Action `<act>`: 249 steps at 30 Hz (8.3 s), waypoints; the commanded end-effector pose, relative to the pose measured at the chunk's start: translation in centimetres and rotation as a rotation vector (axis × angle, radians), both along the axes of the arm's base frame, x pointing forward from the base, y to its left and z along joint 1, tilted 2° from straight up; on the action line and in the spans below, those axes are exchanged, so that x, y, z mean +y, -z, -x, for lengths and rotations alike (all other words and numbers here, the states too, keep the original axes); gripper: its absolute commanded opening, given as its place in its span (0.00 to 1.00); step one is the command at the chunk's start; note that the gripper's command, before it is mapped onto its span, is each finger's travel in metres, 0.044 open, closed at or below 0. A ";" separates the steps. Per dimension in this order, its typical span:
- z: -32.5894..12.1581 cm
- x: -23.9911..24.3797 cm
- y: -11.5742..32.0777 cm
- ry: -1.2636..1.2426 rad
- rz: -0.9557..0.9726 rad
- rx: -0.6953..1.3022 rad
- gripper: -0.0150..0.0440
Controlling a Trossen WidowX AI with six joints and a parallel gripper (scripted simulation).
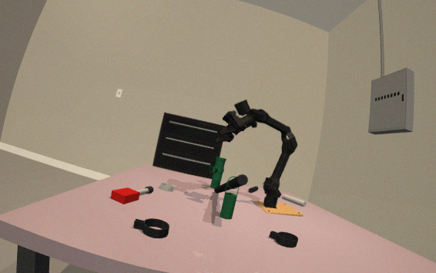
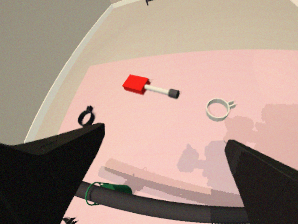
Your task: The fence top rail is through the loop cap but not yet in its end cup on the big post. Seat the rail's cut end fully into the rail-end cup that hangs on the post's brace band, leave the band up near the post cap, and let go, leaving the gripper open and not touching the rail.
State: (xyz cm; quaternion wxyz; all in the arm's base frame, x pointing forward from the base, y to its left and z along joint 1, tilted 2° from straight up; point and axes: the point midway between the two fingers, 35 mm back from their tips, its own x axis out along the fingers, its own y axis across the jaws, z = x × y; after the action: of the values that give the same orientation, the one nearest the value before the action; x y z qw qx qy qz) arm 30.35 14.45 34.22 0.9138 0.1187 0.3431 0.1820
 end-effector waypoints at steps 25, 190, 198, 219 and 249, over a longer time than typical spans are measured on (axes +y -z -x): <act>0.7 -19.2 6.9 -0.253 0.852 0.136 1.00; -1.3 -28.2 20.5 -1.122 1.347 -0.221 0.25; -0.8 -28.3 20.5 -1.175 1.351 -0.262 0.25; -0.9 -28.2 20.5 -1.164 1.350 -0.254 0.25; 0.1 -24.3 16.6 -1.170 1.348 -0.260 1.00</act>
State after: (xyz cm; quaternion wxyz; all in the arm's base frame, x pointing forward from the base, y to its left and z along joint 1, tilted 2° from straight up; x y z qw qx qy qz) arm 30.36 -10.08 16.99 0.5817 -0.6574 0.2736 0.3933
